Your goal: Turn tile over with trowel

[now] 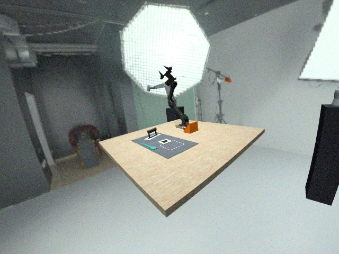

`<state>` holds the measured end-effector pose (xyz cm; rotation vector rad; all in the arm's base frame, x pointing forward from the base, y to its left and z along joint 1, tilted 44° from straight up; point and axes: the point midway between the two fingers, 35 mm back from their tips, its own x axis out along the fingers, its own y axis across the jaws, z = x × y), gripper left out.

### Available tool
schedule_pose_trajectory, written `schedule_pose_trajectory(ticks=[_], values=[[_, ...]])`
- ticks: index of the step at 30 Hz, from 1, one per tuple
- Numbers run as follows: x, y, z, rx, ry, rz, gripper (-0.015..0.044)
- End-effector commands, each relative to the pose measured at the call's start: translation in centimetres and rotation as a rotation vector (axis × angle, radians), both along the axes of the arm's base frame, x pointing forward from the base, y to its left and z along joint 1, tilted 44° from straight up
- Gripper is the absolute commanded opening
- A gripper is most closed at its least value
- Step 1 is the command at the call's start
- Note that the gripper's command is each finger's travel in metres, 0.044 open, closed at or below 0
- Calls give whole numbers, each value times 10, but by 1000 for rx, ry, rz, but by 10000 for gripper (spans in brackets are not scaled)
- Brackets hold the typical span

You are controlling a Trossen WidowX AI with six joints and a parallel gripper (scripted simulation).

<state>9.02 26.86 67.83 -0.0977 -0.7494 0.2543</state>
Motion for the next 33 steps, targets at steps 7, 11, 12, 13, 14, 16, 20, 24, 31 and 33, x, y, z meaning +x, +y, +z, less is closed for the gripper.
schedule_pose_trajectory(ticks=[7, 11, 12, 13, 14, 16, 20, 24, 31, 33], values=[[0, 0, 0, 0, 0, 0, 216], [0, 0, 0, 0, 0, 0, 111], [0, 0, 0, 0, 0, 0, 100], [0, 0, 0, 0, 0, 0, 100], [0, 0, 0, 0, 0, 0, 100], [0, 0, 0, 0, 0, 0, 100], [0, 0, 0, 0, 0, 0, 100], [0, 0, 0, 0, 0, 0, 21], [0, 0, 0, 0, 0, 0, 0], [0, 0, 0, 0, 0, 0, 0]])
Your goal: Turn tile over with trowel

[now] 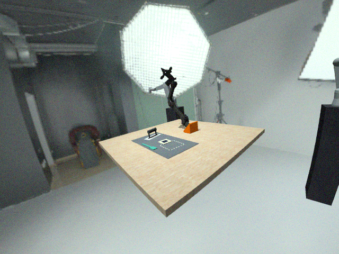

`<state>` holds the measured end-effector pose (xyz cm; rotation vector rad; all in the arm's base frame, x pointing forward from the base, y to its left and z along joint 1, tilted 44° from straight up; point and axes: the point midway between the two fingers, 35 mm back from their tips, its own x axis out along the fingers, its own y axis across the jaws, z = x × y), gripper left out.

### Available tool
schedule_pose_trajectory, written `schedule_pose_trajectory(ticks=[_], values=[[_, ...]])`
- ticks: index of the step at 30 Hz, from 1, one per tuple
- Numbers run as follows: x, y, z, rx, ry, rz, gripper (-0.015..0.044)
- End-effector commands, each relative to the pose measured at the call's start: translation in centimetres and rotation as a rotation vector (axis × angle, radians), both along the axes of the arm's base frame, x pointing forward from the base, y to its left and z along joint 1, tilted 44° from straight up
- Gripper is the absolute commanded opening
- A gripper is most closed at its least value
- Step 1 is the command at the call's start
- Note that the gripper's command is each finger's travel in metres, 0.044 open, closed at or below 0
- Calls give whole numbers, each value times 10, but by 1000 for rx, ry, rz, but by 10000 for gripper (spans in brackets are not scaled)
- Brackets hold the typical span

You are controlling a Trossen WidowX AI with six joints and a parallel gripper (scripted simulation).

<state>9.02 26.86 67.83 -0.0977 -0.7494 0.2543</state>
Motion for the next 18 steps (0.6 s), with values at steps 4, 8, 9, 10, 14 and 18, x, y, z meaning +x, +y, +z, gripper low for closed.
schedule_pose_trajectory(ticks=[4, 8, 9, 10, 14, 18], values=[[0, 0, 0, 0, 0, 0, 0], [0, 0, 0, 0, 0, 0, 79], [0, 0, 0, 0, 0, 0, 100], [0, 0, 0, 0, 0, 0, 100], [0, 0, 0, 0, 0, 0, 100], [0, 0, 0, 0, 0, 0, 100]])
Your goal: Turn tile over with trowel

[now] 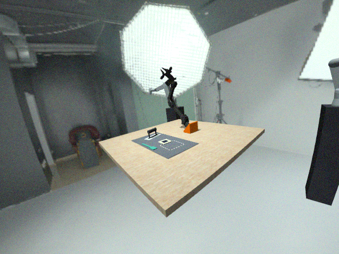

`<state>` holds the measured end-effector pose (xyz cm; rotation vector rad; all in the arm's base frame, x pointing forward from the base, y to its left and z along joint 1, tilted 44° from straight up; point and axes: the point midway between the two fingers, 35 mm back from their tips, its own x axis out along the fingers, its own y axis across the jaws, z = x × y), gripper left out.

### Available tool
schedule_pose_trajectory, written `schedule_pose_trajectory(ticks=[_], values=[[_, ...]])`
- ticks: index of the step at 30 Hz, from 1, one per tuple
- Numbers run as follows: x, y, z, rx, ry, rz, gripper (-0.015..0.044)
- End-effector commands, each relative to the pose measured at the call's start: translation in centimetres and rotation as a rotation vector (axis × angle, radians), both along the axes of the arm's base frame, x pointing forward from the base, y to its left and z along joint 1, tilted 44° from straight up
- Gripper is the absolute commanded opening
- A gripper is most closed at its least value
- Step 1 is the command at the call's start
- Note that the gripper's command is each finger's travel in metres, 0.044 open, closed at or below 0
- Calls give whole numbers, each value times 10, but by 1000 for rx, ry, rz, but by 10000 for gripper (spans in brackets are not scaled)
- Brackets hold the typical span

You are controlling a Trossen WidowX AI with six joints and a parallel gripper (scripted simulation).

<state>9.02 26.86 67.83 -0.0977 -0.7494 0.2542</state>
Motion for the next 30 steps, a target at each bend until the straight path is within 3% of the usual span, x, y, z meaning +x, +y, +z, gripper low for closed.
schedule_pose_trajectory(ticks=[1, 12, 16, 29, 30], values=[[0, 0, 0, 0, 0, 0, 100], [0, 0, 0, 0, 0, 0, 100], [0, 0, 0, 0, 0, 0, 0], [0, 0, 0, 0, 0, 0, 0], [0, 0, 0, 0, 0, 0, 26]])
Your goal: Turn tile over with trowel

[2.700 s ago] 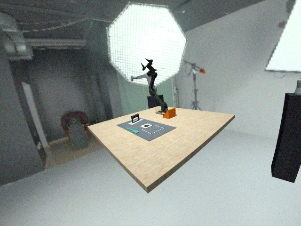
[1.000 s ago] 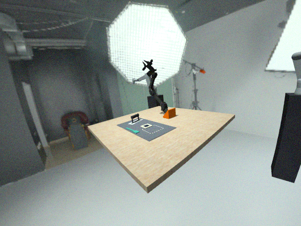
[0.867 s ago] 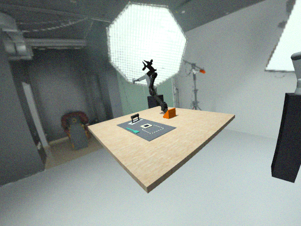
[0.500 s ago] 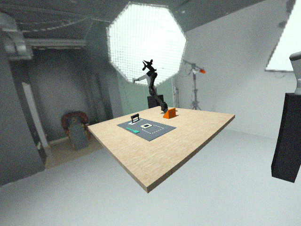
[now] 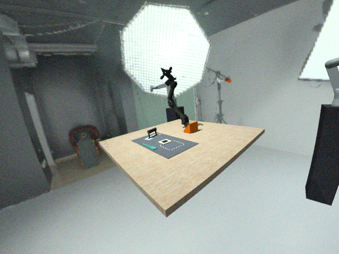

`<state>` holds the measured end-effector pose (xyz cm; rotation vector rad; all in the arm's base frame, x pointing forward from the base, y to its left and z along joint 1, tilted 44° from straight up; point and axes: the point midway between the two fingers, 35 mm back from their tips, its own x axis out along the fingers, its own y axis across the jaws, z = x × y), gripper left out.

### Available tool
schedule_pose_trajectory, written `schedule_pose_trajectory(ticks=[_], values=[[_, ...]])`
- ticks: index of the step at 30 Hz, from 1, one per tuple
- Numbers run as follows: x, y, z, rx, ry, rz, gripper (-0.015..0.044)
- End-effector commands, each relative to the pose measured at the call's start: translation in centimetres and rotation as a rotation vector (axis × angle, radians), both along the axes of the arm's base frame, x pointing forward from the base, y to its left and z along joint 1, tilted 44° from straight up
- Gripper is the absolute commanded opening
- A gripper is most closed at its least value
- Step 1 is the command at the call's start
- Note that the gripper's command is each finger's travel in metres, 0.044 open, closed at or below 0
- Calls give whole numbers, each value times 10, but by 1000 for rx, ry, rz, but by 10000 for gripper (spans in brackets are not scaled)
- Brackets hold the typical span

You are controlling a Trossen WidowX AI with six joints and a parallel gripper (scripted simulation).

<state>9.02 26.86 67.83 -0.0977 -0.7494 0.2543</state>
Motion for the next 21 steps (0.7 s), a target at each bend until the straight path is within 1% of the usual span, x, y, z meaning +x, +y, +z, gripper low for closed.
schedule_pose_trajectory(ticks=[1, 6, 9, 10, 21], values=[[0, 0, 0, 0, 0, 0, 53], [3, 3, -1, -13, 0, -6, 179], [16, 15, -8, -66, 4, -34, 258], [21, 18, -11, -85, 7, -44, 270], [87, 49, -48, -288, 71, -155, 270]])
